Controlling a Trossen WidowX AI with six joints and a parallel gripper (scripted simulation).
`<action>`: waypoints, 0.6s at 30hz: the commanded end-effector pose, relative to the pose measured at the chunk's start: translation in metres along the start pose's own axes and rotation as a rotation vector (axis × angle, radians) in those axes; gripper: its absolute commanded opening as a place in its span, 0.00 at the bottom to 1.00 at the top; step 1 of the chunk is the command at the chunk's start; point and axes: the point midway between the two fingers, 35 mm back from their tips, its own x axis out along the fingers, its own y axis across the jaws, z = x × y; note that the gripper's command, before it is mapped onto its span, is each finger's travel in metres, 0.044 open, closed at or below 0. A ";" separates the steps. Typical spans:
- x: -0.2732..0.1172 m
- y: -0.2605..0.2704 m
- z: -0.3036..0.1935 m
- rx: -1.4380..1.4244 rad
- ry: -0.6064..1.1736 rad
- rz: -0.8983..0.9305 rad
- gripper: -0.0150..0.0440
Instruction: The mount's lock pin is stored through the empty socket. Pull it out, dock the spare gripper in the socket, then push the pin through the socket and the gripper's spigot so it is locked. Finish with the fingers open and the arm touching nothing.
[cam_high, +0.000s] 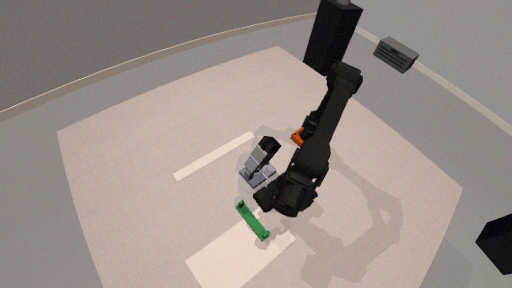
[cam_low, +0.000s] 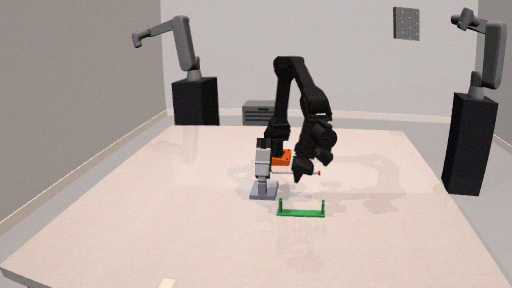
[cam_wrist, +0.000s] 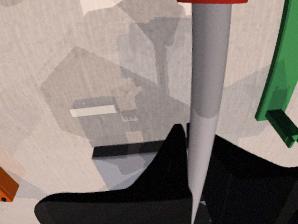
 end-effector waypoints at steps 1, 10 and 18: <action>0.002 0.002 -0.003 -0.004 0.006 0.001 0.25; 0.003 0.002 -0.007 -0.003 0.005 -0.003 0.25; 0.004 0.002 -0.010 -0.002 0.005 -0.007 0.25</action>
